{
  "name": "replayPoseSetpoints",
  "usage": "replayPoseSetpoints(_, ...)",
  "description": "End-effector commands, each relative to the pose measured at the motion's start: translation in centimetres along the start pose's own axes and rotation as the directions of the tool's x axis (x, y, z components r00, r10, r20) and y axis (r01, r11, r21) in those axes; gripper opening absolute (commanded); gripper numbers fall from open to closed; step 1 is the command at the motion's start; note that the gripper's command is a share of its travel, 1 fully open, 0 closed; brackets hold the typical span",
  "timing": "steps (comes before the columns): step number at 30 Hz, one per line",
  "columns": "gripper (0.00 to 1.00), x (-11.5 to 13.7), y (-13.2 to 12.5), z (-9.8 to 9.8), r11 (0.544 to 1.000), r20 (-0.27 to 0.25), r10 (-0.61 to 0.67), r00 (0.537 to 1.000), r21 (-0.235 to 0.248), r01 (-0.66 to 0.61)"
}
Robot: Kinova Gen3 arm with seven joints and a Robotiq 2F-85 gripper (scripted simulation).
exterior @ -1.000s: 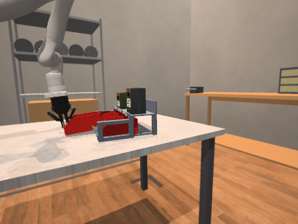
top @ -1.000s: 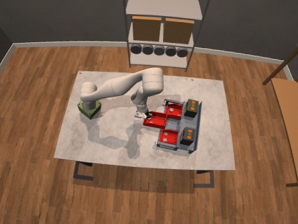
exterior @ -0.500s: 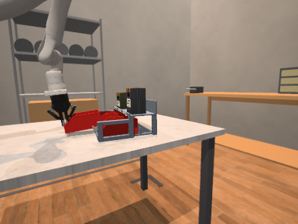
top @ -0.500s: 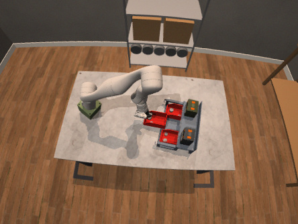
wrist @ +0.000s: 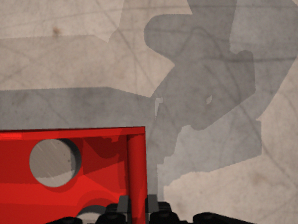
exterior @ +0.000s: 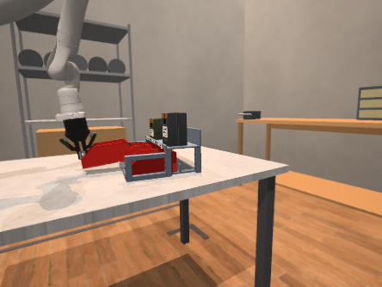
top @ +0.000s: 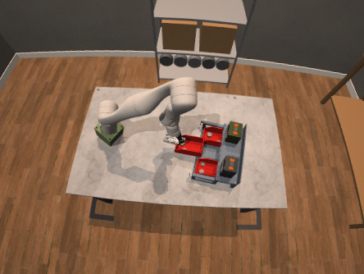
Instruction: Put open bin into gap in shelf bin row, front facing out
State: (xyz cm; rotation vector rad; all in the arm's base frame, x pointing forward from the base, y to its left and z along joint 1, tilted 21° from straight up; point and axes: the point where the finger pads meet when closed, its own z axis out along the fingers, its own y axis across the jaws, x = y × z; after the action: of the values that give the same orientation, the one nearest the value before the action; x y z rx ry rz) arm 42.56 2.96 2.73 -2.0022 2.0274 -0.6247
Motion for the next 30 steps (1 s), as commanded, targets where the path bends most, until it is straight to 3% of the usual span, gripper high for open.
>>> replayPoseSetpoints(1, 0.10, -0.01, 0.00, -0.02, 1.000, 0.000, 0.000, 1.000, 0.000, 0.000)
replayPoseSetpoints(30, 0.10, 0.03, 0.19, 0.27, 1.000, 0.000, 0.000, 1.000, -0.003, 0.000)
